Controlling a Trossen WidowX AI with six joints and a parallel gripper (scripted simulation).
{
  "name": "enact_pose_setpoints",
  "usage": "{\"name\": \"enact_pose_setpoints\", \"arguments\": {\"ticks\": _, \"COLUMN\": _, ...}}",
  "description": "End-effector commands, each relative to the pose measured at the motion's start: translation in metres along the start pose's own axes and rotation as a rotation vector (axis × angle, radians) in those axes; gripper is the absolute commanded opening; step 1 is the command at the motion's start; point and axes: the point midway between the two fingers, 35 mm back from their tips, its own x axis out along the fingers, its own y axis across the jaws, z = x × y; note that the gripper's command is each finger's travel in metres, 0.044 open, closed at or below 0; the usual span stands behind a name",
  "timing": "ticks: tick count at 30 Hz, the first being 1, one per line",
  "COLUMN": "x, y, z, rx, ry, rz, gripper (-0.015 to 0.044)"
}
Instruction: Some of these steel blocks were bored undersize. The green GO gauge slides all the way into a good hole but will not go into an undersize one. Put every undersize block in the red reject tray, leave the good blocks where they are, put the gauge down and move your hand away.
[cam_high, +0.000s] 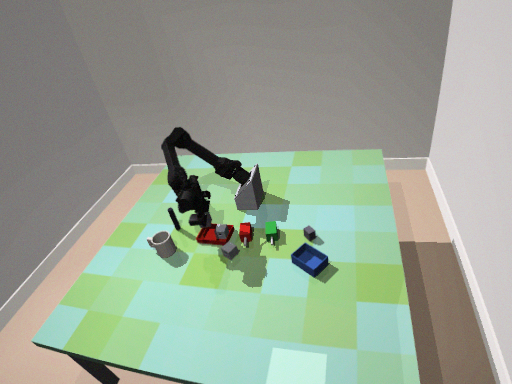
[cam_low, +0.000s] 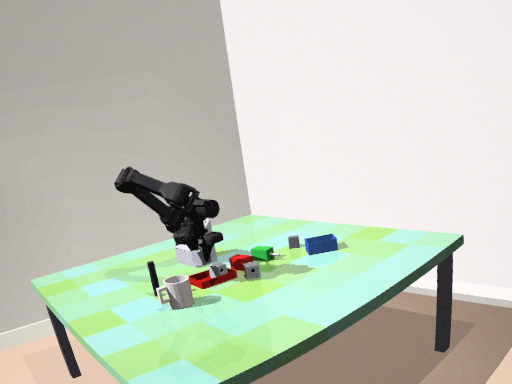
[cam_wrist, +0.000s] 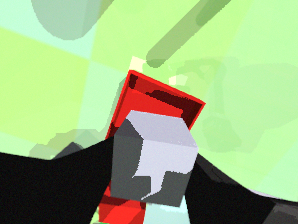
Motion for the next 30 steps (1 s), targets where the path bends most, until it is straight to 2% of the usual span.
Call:
{"name": "enact_pose_setpoints", "arguments": {"ticks": 1, "x": -0.005, "y": -0.004, "z": 0.006, "rx": -0.015, "ry": -0.007, "rz": 0.018, "gripper": 0.0}}
{"name": "enact_pose_setpoints", "arguments": {"ticks": 30, "x": 0.041, "y": -0.003, "z": 0.006, "rx": -0.015, "ry": -0.008, "rz": 0.018, "gripper": 0.0}}
